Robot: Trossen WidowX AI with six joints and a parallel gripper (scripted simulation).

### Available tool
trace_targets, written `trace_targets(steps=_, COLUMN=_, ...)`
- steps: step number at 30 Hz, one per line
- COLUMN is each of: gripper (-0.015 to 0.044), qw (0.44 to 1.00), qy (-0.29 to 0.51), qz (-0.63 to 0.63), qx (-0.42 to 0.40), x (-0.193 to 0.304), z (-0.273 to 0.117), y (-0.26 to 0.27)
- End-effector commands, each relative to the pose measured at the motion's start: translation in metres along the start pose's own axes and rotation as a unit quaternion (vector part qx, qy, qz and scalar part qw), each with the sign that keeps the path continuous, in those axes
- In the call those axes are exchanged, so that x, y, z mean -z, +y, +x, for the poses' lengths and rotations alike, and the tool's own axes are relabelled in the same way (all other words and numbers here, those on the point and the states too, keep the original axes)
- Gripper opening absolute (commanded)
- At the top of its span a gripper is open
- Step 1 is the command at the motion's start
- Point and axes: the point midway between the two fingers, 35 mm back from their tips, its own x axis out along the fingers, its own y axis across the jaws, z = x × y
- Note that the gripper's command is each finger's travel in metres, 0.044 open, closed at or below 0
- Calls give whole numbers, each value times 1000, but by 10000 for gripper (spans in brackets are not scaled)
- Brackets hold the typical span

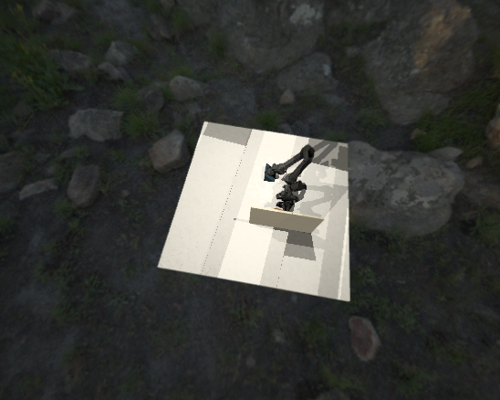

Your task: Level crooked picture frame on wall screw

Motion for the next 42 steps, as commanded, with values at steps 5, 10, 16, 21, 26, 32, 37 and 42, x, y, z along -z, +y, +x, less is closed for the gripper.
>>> trace_targets(steps=5, gripper=0, qw=1000, qy=0, qz=3, qx=0, x=0, z=0, y=0)
trace_targets(steps=10, gripper=0, qw=1000, qy=0, qz=21, qx=0, x=0, z=0, y=-1)
trace_targets(steps=16, gripper=0, qw=999, qy=0, qz=42, qx=0, x=0, z=0, y=0)
trace_targets(steps=21, gripper=0, qw=998, qy=0, qz=55, qx=0, x=0, z=0, y=0)
trace_targets(steps=26, gripper=0, qw=997, qy=0, qz=73, qx=0, x=0, z=0, y=-1)
trace_targets(steps=32, gripper=0, qw=997, qy=0, qz=76, qx=0, x=-1, z=0, y=-1)
trace_targets(steps=37, gripper=0, qw=997, qy=0, qz=82, qx=0, x=-1, z=0, y=-1)
trace_targets(steps=42, gripper=0, qw=994, qy=0, qz=108, qx=0, x=-1, z=0, y=-1)
